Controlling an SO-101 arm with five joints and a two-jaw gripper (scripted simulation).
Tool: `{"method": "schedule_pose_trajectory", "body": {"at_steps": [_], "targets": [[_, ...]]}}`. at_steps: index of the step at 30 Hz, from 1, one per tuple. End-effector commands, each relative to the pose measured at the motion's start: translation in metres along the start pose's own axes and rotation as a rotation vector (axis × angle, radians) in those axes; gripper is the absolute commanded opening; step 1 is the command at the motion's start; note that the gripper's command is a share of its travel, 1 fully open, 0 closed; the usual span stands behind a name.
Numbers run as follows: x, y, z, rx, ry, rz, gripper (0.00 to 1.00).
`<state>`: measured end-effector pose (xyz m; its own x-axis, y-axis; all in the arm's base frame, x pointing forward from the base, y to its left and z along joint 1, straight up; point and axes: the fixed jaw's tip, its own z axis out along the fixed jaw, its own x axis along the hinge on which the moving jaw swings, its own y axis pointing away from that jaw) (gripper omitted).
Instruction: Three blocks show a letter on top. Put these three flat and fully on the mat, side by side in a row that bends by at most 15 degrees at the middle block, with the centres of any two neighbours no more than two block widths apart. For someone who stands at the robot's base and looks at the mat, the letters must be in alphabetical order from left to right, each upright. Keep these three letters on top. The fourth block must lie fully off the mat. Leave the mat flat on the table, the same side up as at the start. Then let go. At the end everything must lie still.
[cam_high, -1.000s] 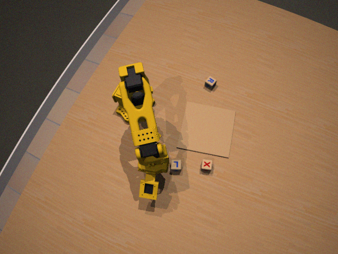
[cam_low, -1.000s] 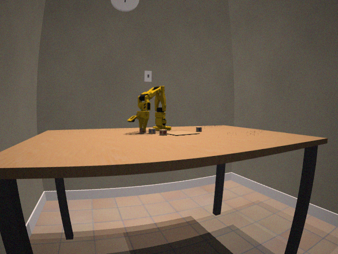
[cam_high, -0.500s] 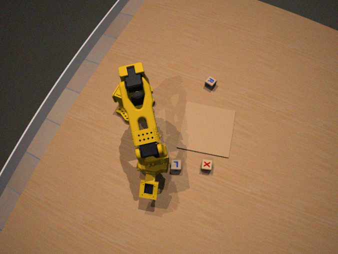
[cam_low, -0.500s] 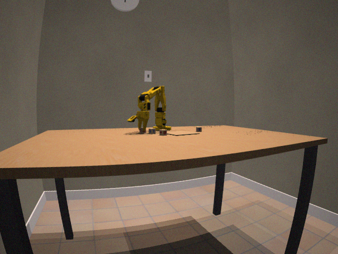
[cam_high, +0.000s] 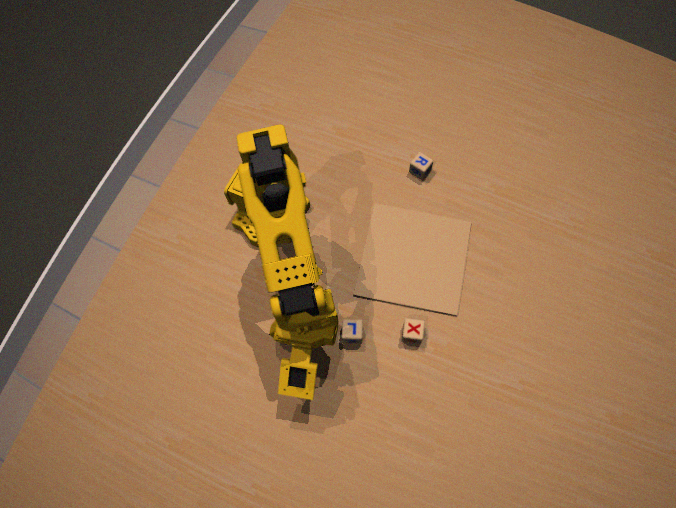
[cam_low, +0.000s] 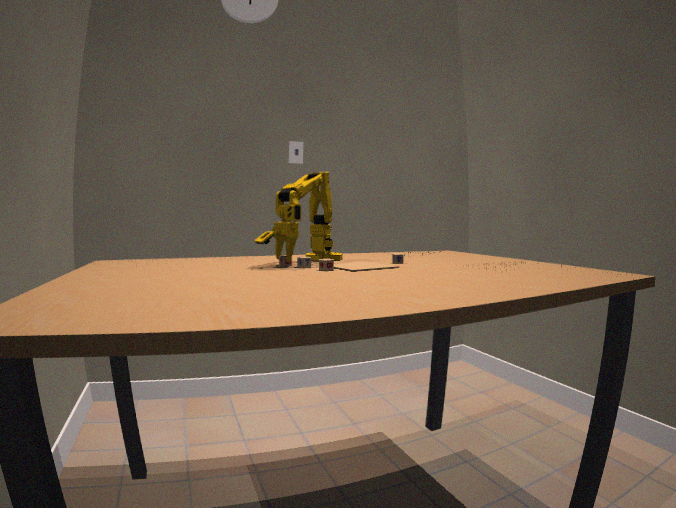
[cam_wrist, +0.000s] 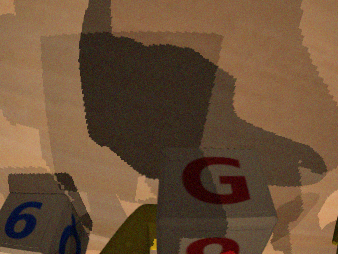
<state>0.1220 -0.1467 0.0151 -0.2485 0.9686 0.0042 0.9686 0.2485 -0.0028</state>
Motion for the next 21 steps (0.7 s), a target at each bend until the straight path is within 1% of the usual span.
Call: {"method": "schedule_pose_trajectory", "body": {"at_steps": [1, 5, 9, 11, 17, 21], "targets": [[-0.009, 0.003, -0.013, -0.024, -0.053, 0.0, 0.33], [-0.009, 0.003, -0.023, -0.024, -0.053, 0.0, 0.33], [-0.009, 0.003, -0.038, -0.024, -0.053, 0.0, 0.33], [-0.009, 0.003, -0.038, -0.024, -0.053, 0.0, 0.33], [-0.007, 0.002, -0.058, -0.024, -0.053, 0.0, 0.33], [-0.005, 0.002, -0.066, -0.024, -0.053, 0.0, 0.33]]}}
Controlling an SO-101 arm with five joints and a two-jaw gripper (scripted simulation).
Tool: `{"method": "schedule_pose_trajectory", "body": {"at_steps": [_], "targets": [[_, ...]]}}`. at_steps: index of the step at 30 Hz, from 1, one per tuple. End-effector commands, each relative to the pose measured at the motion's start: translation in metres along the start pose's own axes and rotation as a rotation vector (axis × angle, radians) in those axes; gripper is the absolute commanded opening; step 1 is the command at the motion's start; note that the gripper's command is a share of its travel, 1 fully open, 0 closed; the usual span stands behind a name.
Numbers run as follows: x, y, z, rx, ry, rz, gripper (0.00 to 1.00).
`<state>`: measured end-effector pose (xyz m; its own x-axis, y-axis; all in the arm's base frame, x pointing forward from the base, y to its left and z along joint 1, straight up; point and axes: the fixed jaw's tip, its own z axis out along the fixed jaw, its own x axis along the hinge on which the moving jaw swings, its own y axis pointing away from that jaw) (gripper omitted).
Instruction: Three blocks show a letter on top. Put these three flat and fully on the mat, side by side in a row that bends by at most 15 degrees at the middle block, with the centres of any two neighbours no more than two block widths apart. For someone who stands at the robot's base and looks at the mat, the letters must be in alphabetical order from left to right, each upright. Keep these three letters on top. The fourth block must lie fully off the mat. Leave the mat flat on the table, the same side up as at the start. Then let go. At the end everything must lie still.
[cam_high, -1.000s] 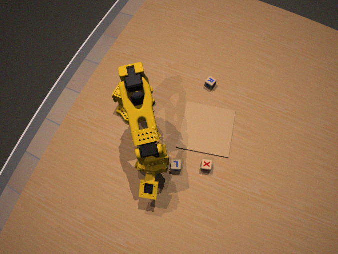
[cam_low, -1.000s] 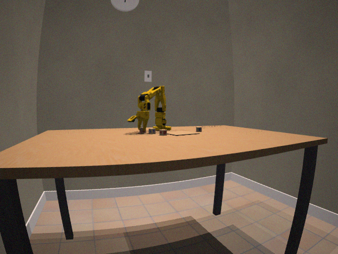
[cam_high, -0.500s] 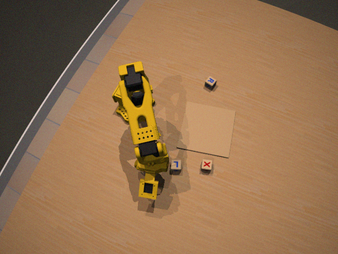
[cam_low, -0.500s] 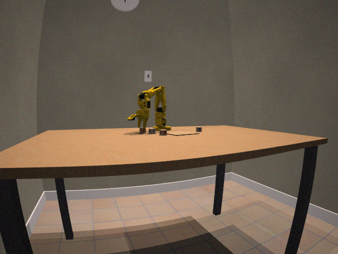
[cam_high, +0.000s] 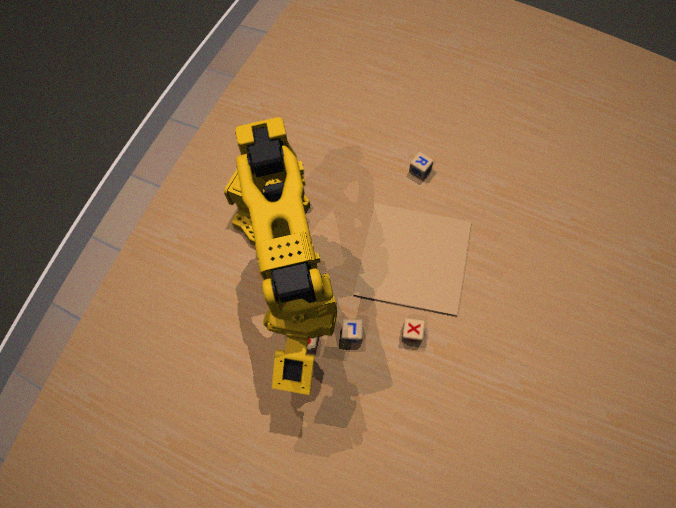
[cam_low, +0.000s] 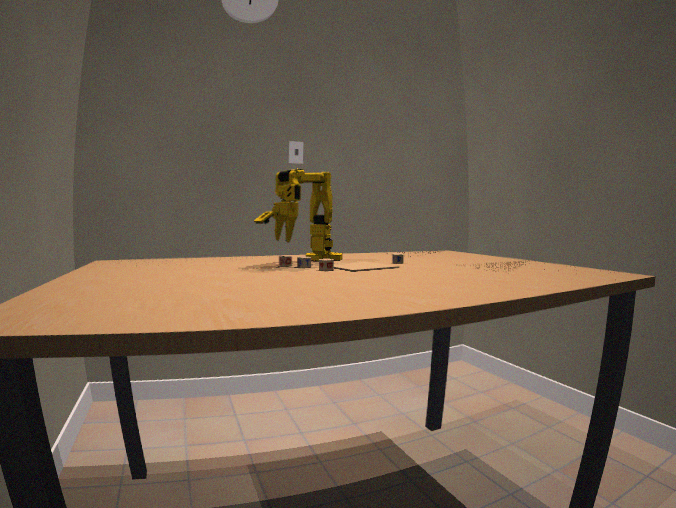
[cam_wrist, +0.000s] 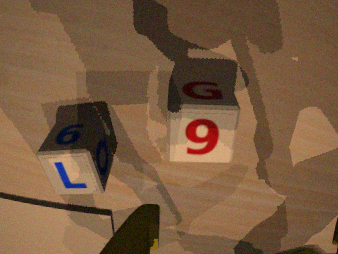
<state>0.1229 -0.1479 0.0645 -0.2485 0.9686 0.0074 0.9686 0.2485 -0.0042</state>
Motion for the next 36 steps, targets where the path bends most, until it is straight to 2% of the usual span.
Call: {"method": "schedule_pose_trajectory", "body": {"at_steps": [1, 27, 31, 36], "targets": [[-0.004, 0.001, -0.018, -0.025, -0.056, 0.0, 0.33], [-0.004, 0.001, -0.019, -0.027, -0.06, 0.0, 0.33], [-0.005, 0.001, -0.026, -0.042, -0.096, 0.0, 0.33], [-0.007, 0.002, -0.045, -0.087, -0.202, 0.0, 0.33]]}}
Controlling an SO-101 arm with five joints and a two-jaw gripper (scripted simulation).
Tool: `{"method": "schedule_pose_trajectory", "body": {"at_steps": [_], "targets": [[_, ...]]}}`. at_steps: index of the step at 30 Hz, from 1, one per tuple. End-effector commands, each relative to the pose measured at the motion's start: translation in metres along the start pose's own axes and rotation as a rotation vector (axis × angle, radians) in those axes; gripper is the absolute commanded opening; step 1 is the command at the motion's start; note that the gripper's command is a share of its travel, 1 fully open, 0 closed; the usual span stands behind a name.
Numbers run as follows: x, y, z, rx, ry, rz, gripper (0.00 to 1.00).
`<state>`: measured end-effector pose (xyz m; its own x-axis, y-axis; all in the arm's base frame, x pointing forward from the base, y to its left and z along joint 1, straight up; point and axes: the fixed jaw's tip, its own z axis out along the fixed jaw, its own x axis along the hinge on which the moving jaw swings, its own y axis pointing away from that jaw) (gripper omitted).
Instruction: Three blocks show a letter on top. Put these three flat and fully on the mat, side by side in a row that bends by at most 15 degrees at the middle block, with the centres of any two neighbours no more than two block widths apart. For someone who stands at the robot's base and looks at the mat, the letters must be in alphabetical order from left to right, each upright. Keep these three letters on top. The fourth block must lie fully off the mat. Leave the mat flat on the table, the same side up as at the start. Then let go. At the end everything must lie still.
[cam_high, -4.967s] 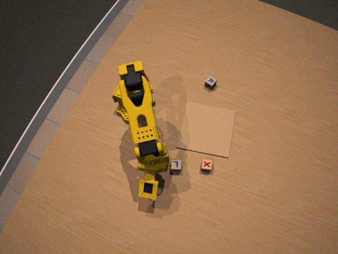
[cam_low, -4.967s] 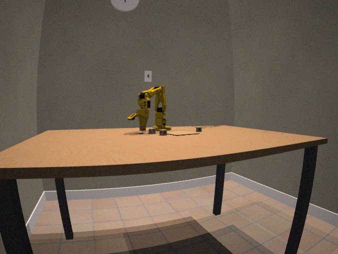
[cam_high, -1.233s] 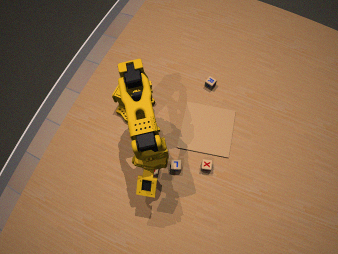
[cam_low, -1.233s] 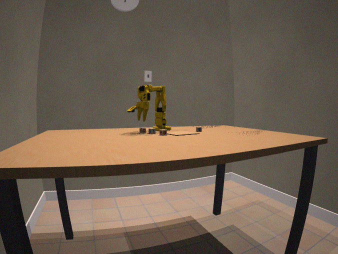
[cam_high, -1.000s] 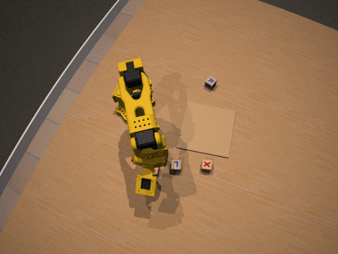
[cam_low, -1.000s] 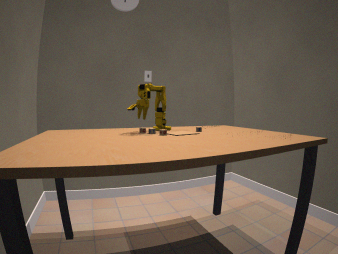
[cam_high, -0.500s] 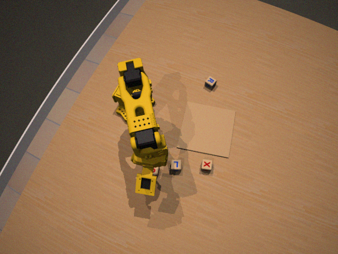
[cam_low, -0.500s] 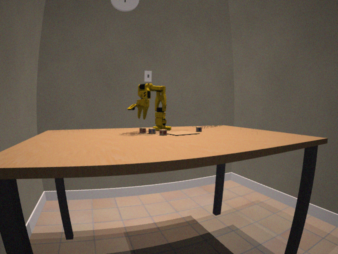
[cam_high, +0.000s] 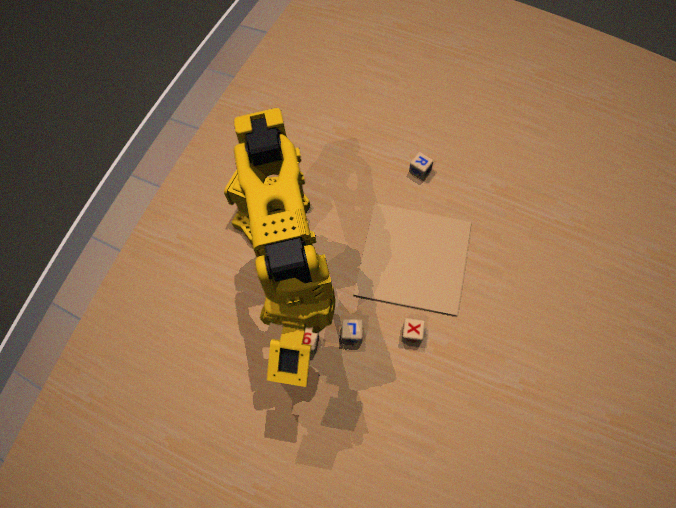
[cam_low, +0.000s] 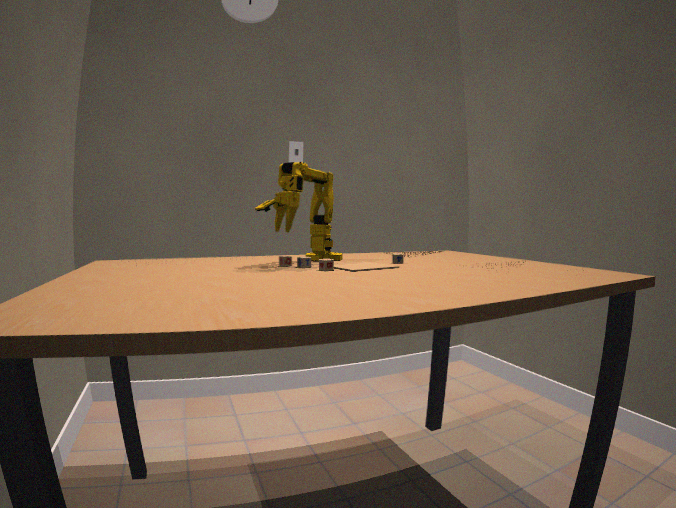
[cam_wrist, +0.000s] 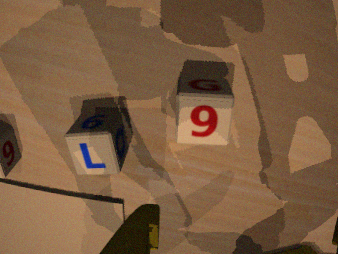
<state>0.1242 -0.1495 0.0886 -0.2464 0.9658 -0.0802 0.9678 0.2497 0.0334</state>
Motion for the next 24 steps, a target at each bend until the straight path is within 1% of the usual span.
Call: {"method": "schedule_pose_trajectory", "body": {"at_steps": [1, 3, 5, 10, 14, 18, 24], "targets": [[-0.008, 0.003, -0.026, -0.061, -0.142, 0.0, 0.33], [-0.008, 0.003, -0.036, -0.085, -0.199, 0.0, 0.32], [-0.008, 0.003, -0.036, -0.085, -0.199, 0.0, 0.32], [-0.008, 0.003, -0.061, -0.142, -0.332, 0.0, 0.32], [-0.006, 0.002, -0.073, -0.172, -0.402, 0.001, 0.32], [-0.005, 0.002, -0.078, -0.183, -0.427, 0.001, 0.32], [-0.005, 0.002, -0.078, -0.183, -0.429, 0.0, 0.32]]}}
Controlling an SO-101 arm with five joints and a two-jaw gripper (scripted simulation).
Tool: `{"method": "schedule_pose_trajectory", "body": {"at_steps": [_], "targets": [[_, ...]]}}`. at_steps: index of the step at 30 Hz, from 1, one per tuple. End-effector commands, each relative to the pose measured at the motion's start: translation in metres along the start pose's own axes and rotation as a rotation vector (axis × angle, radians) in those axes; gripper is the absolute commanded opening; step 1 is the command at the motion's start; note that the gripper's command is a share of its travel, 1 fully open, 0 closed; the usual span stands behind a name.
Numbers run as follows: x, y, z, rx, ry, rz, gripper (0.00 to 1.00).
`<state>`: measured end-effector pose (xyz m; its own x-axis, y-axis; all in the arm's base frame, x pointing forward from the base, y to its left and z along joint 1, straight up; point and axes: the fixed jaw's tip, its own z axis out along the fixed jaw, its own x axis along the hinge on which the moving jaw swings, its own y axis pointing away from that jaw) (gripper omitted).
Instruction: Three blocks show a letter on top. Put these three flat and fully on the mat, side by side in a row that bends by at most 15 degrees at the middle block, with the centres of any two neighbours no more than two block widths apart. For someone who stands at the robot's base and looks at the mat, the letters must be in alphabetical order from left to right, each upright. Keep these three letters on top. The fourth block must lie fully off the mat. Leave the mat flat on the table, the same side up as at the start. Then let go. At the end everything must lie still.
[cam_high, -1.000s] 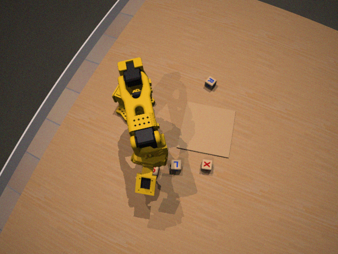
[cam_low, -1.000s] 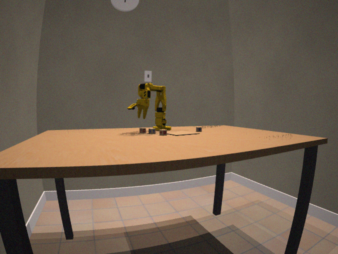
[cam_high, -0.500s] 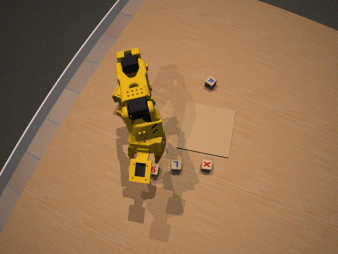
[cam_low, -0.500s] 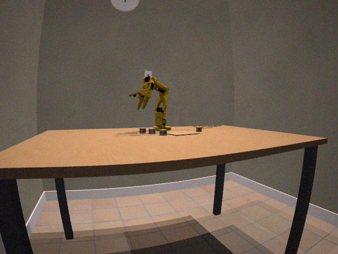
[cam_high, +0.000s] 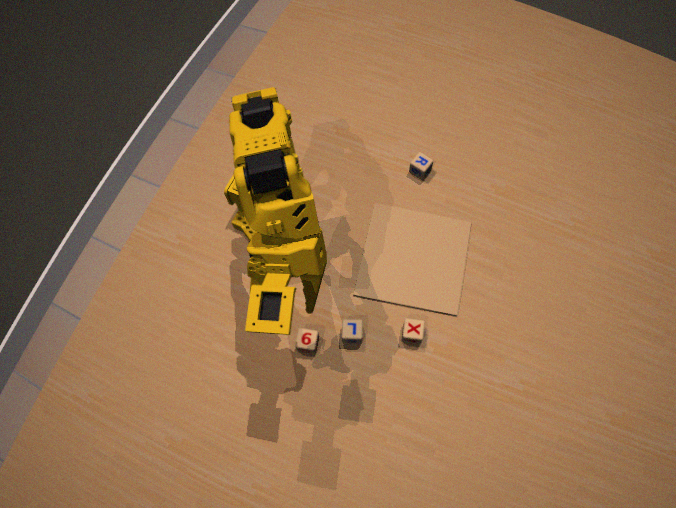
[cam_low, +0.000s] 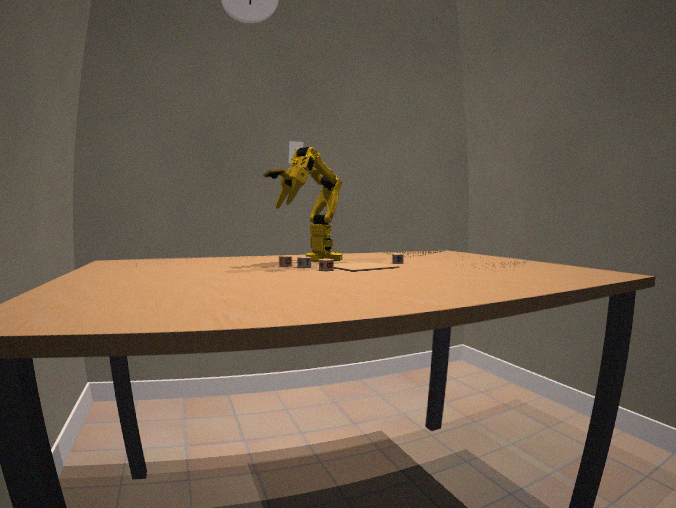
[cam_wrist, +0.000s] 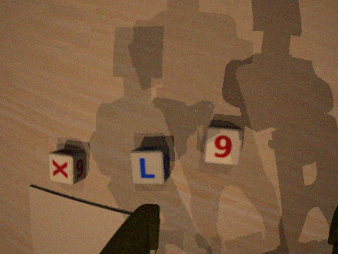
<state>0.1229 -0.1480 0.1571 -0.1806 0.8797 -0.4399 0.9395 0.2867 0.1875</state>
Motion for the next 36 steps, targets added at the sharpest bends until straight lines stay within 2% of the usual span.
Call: {"method": "schedule_pose_trajectory", "body": {"at_steps": [1, 15, 21, 30, 32, 36], "targets": [[-0.005, 0.002, -0.008, -0.021, -0.05, -0.001, 0.32], [-0.001, 0.007, -0.006, -0.033, -0.046, -0.171, 0.32], [0.005, 0.014, -0.004, -0.051, -0.044, -0.39, 0.32], [0.018, 0.026, 0.001, -0.088, -0.051, -0.828, 0.32], [0.018, 0.026, 0.001, -0.088, -0.051, -0.828, 0.32], [0.023, 0.031, 0.003, -0.106, -0.059, -1.033, 0.32]]}}
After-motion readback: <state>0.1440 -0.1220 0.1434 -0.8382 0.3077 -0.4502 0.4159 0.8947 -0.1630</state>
